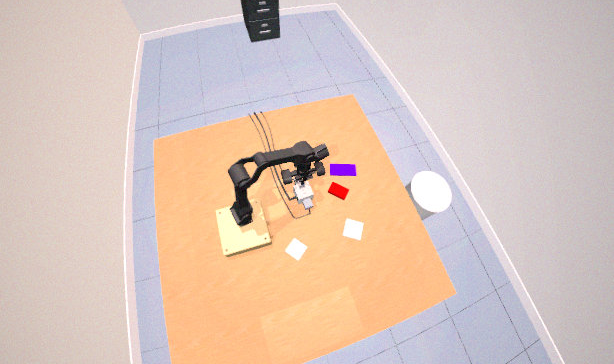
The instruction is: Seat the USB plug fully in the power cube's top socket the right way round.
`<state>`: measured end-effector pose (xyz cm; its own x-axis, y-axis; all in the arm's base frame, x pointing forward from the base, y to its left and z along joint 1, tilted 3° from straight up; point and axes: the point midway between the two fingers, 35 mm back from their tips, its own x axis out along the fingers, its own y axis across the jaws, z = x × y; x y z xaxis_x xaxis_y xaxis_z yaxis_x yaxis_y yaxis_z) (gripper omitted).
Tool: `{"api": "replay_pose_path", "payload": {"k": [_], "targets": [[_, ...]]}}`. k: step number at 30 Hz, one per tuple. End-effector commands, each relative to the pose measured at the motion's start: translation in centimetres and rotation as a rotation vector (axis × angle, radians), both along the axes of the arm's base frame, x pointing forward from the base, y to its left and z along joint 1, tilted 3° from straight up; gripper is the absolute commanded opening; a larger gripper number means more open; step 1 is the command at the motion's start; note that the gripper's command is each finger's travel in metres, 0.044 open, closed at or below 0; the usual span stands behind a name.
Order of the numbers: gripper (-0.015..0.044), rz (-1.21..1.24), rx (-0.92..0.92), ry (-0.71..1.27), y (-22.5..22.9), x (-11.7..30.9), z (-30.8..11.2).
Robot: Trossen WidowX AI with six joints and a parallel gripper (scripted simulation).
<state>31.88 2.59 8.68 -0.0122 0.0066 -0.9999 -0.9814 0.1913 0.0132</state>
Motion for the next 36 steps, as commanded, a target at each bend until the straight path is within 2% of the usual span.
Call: {"api": "replay_pose_path", "payload": {"k": [1, 36], "targets": [[0.0000, -0.006, 0.000, 0.000, 0.00, 0.01, 0.09], [0.0000, -0.877, -0.011, 0.006, 0.00, -0.01, -0.04]]}}
